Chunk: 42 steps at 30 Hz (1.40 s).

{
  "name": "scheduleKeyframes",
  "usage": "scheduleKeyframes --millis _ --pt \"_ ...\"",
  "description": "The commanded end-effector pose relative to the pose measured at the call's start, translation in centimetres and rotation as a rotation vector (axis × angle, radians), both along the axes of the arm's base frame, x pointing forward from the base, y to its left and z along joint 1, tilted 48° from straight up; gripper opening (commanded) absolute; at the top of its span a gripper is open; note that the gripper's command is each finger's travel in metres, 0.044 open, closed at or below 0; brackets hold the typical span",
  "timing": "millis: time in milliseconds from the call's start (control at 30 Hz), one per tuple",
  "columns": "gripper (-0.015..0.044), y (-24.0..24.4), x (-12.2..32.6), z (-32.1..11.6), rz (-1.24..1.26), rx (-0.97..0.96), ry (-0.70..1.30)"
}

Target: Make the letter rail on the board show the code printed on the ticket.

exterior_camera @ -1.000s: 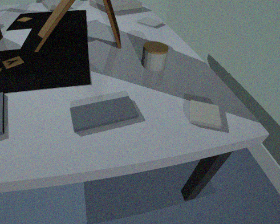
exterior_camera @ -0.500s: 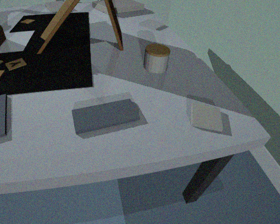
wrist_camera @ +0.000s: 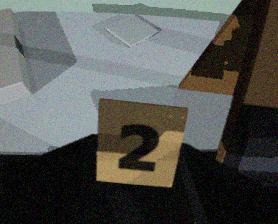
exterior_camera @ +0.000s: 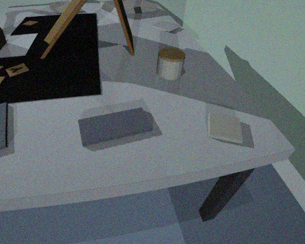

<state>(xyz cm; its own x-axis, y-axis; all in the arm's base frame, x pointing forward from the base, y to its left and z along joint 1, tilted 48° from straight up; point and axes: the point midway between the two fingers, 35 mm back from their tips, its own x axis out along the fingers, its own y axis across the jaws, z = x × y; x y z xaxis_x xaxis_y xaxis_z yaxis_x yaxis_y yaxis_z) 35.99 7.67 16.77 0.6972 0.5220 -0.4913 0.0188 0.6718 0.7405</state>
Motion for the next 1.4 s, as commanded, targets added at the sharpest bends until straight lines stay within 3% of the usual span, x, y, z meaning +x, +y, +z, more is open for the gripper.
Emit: scheduleKeyframes --millis 0,1367 --pt "0.0 -0.2 0.0 -0.1 0.001 -0.001 -0.004" --pt "0.0 -1.6 0.0 -1.6 0.001 -0.002 -0.003"
